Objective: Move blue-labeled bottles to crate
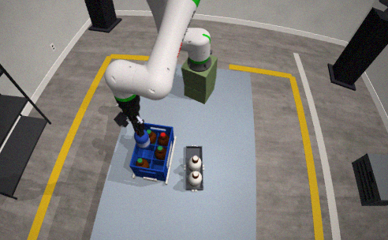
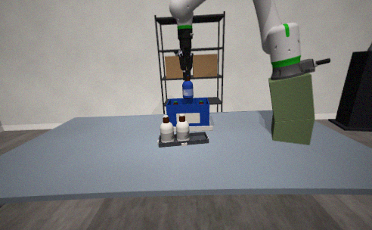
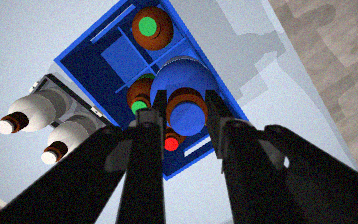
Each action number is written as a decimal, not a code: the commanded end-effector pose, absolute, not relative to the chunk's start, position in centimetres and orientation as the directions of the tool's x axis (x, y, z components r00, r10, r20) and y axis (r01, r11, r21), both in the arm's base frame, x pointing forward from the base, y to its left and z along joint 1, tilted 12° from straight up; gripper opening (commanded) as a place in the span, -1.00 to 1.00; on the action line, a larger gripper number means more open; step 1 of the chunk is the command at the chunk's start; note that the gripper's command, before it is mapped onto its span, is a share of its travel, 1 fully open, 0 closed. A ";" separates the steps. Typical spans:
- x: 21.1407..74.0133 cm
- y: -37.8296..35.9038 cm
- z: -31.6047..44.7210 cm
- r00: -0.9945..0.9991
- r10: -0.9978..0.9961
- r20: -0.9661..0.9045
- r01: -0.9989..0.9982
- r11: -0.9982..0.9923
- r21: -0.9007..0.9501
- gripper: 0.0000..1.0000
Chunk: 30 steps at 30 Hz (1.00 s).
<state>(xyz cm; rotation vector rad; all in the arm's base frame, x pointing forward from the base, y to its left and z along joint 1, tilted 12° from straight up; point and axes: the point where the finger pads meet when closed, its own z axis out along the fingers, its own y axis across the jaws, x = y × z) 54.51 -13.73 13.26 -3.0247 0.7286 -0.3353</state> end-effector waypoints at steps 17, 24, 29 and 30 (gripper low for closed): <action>54.6 -13.8 13.1 0.868 -0.451 0.207 -0.449 -0.892 -0.062 -0.80; 54.7 -13.8 12.9 0.868 -0.451 0.207 -0.449 -0.892 -0.062 -0.80; 54.7 -13.8 12.7 0.868 -0.451 0.207 -0.449 -0.892 -0.062 -0.80; 54.7 -13.8 12.7 0.868 -0.451 0.207 -0.449 -0.892 -0.062 -0.80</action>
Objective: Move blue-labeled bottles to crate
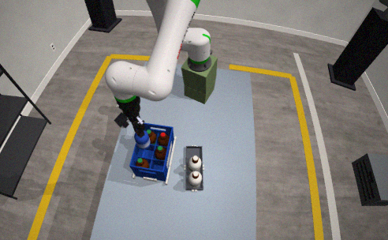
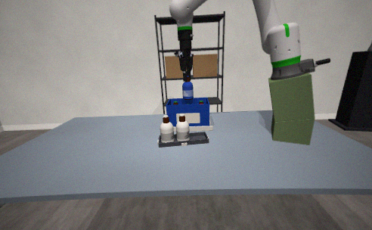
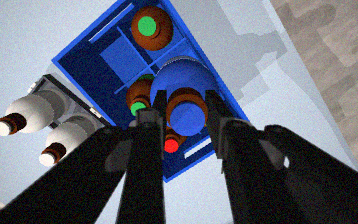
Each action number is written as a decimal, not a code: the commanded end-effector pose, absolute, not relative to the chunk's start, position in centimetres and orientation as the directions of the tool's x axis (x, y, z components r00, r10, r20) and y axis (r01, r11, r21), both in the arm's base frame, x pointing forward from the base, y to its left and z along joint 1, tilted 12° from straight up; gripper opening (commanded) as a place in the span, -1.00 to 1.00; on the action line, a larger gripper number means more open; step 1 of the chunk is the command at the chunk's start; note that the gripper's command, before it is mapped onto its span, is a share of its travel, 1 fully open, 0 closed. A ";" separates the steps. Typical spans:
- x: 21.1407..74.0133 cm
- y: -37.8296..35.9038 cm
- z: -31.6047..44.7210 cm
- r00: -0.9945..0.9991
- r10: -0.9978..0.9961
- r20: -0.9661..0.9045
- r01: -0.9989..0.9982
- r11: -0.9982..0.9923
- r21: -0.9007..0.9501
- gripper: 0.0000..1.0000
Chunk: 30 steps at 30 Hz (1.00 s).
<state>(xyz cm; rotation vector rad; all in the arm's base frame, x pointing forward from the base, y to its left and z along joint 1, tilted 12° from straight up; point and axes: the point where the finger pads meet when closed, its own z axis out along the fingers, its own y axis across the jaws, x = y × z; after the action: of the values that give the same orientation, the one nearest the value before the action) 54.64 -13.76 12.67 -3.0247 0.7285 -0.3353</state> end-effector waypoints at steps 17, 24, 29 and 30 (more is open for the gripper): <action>54.9 -13.8 11.8 0.868 -0.451 0.207 -0.449 -0.892 -0.062 -0.80; 55.0 -13.9 11.3 0.868 -0.451 0.207 -0.449 -0.892 -0.062 -0.80; 55.1 -13.9 11.0 0.868 -0.451 0.207 -0.449 -0.892 -0.062 -0.80; 55.1 -13.9 11.0 0.868 -0.451 0.207 -0.449 -0.892 -0.062 -0.80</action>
<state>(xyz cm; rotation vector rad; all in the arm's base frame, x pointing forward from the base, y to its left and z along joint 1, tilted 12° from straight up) 55.00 -13.83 11.02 -3.0247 0.7286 -0.3354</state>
